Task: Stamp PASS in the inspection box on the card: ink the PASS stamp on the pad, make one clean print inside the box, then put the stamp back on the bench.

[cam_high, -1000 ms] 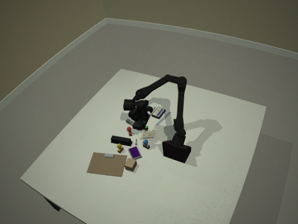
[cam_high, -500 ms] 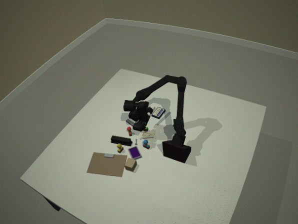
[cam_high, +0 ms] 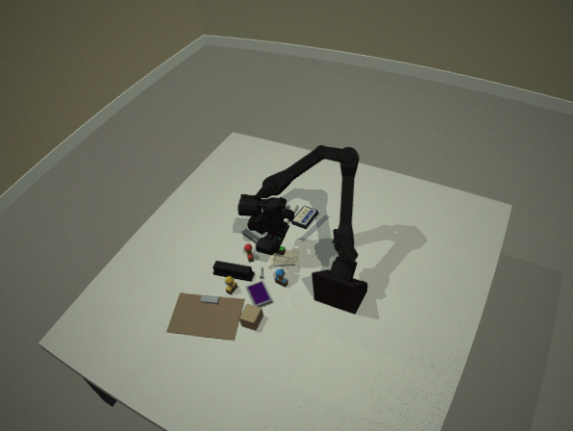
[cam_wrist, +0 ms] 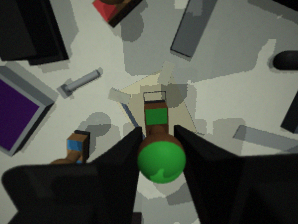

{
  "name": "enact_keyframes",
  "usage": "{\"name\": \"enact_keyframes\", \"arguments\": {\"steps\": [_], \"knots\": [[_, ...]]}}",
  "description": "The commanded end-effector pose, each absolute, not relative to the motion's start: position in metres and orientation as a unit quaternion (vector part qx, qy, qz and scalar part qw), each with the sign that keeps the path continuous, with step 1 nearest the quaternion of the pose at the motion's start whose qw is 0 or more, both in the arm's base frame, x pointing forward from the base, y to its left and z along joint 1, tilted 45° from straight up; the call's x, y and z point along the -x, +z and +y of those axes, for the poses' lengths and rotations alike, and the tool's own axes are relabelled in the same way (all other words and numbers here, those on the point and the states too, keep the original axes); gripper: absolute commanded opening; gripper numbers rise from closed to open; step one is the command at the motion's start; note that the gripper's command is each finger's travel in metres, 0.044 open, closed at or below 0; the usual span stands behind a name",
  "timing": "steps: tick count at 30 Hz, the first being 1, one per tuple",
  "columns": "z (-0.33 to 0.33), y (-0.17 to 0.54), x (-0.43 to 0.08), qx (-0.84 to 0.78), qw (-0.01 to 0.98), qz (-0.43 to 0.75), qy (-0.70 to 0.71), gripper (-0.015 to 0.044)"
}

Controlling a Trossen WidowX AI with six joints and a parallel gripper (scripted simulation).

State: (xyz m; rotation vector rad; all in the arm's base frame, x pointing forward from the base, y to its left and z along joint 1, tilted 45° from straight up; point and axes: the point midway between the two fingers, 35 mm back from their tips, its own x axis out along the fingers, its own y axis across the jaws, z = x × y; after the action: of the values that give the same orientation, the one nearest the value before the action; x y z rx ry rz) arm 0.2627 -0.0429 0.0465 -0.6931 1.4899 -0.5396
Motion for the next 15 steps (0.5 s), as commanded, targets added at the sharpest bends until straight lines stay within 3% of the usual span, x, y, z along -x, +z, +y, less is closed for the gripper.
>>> {"name": "enact_keyframes", "arguments": {"steps": [1, 15], "knots": [[-0.0462, 0.0437, -0.2612, 0.309, 0.646, 0.657, -0.237, 0.0], [-0.0529, 0.0373, -0.261, 0.309, 0.646, 0.657, -0.237, 0.0]]}}
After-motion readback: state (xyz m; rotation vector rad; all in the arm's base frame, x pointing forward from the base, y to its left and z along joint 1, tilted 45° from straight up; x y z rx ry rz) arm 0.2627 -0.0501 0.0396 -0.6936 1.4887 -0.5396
